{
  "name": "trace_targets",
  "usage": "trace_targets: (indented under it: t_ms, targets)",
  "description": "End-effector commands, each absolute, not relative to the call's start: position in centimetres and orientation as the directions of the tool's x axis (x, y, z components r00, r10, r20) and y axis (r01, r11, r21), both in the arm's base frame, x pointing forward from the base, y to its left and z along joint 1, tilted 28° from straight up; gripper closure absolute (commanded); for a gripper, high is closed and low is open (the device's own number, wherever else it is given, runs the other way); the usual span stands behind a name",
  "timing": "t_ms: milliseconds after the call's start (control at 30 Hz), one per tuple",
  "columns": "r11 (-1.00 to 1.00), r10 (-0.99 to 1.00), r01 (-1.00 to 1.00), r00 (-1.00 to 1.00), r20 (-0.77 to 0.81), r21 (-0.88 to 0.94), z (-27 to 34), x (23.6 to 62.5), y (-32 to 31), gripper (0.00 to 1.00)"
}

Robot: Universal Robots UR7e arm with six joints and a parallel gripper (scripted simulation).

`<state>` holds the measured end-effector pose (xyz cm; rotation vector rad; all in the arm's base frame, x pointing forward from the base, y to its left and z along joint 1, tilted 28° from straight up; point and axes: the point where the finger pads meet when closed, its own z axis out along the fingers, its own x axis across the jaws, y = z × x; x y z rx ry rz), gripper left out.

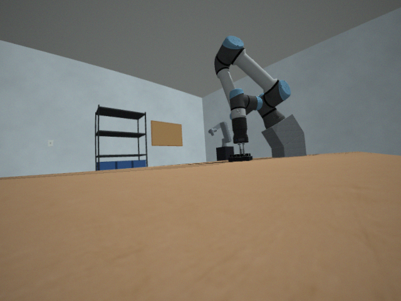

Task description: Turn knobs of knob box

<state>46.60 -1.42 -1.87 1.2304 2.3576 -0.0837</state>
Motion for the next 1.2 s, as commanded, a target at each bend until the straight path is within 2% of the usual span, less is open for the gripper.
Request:
trace_targets:
  t_ms: [0,467,500,1167]
  targets:
    - [0.629,0.730,0.764,-0.519,-0.445,0.143,-1.82,46.62,-1.41,0.70]
    - [0.632,0.728,0.762,-0.521,-0.445,0.142,-1.82,46.62,-1.41,0.70]
    - [0.632,0.728,0.762,-0.521,-0.445,0.142,-1.82,46.62,-1.41,0.54]
    - [0.632,0.728,0.762,-0.521,-0.445,0.142,-1.82,46.62,-1.41,0.54]
